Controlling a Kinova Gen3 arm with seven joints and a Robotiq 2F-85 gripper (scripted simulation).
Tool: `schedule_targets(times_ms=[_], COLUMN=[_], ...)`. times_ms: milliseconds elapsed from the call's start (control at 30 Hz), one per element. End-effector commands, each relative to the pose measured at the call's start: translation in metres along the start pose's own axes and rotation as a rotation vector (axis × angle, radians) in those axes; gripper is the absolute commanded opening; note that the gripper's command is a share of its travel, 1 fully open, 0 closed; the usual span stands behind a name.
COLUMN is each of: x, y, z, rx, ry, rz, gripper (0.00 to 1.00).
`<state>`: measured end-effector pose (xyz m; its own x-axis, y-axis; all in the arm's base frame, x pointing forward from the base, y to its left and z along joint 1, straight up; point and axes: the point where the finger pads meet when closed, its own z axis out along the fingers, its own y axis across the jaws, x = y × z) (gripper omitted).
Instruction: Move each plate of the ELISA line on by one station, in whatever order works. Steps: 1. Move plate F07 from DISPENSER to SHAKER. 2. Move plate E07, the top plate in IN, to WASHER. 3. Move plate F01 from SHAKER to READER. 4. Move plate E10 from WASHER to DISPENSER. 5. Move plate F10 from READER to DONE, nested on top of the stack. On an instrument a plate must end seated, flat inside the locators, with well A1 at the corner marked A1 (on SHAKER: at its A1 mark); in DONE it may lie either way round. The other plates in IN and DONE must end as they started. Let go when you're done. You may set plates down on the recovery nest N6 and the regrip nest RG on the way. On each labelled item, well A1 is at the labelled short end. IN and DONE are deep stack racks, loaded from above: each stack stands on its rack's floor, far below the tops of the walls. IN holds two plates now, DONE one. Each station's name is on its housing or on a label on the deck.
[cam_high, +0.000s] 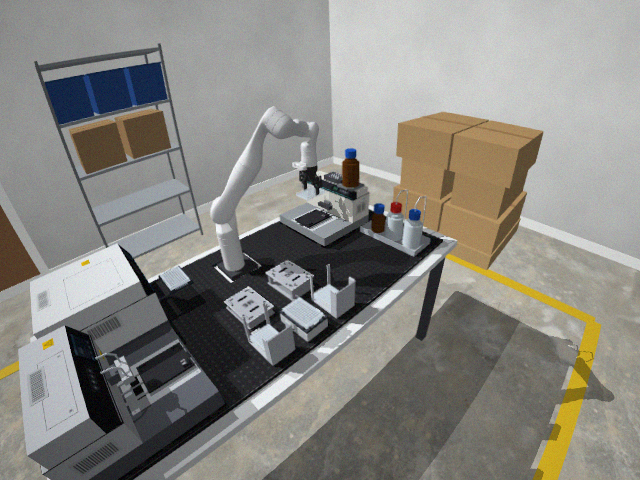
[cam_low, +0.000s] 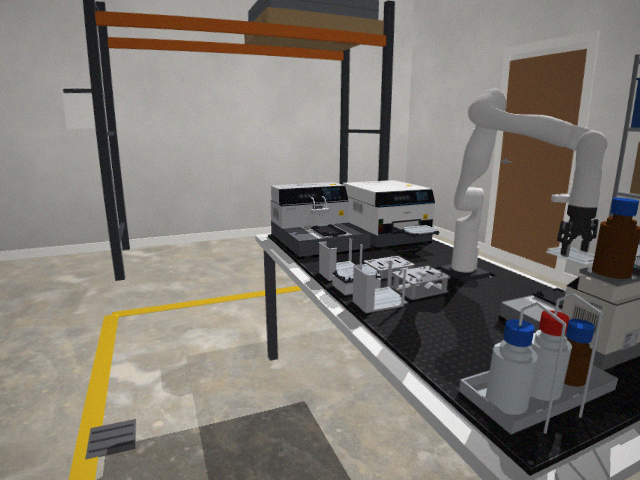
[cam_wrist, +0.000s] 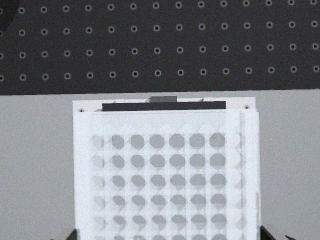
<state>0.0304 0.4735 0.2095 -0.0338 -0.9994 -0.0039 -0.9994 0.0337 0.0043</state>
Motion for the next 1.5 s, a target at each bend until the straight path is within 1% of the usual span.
schedule_targets(times_ms=[0,300,433,500,1467], x=[0.0,0.0,0.0,0.0,-0.001], y=[0.0,0.0,0.0,0.0,0.0], z=[-0.001,-0.001,0.004,0.004,0.04], rx=[0.0,0.0,0.0,0.0,0.0], ry=[-0.002,-0.002,-0.002,-0.002,-0.002], rz=[0.0,0.0,0.0,0.0,0.0], gripper=[0.94,0.94,0.94,0.94,0.94])
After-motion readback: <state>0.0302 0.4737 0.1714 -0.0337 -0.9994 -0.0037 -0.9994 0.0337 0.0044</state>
